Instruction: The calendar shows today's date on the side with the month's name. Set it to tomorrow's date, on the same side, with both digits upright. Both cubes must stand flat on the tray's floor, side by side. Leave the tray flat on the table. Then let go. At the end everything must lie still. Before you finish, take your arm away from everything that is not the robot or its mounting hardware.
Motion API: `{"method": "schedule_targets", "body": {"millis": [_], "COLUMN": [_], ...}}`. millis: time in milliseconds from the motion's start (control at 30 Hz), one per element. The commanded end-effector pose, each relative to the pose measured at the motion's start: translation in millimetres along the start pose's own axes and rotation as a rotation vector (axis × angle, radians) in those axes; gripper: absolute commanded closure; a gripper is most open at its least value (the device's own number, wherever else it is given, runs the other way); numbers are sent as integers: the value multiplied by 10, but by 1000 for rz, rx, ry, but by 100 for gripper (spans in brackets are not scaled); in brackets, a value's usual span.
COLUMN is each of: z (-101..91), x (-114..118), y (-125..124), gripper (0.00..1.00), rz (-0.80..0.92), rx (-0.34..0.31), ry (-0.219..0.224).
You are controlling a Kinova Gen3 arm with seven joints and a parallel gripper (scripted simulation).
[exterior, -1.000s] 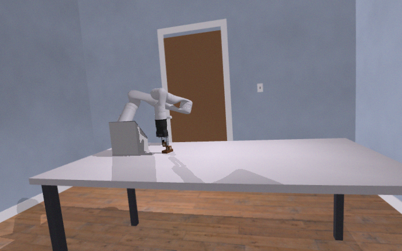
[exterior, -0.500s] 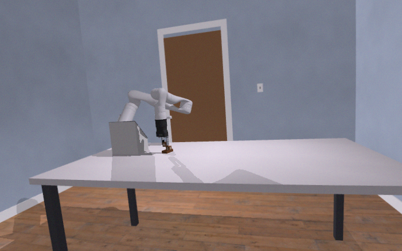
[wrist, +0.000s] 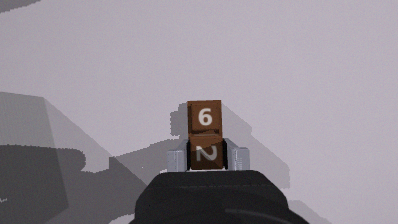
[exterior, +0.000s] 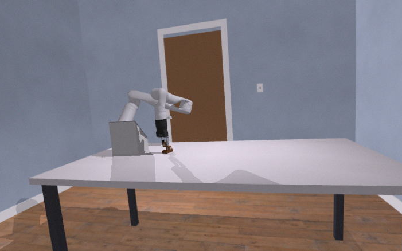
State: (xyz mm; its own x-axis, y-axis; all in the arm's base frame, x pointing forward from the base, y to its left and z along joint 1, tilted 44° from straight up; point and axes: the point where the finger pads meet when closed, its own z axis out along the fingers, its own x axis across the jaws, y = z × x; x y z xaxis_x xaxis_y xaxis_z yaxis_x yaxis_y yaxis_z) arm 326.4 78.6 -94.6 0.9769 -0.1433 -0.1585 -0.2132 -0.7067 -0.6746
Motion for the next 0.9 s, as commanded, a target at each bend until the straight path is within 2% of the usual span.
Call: {"method": "schedule_targets", "body": {"millis": [0, 867], "z": [-4, 133], "x": [4, 5], "y": [0, 0], "gripper": [43, 43], "rz": [0, 0], "rx": [0, 0], "ry": [1, 1]}}
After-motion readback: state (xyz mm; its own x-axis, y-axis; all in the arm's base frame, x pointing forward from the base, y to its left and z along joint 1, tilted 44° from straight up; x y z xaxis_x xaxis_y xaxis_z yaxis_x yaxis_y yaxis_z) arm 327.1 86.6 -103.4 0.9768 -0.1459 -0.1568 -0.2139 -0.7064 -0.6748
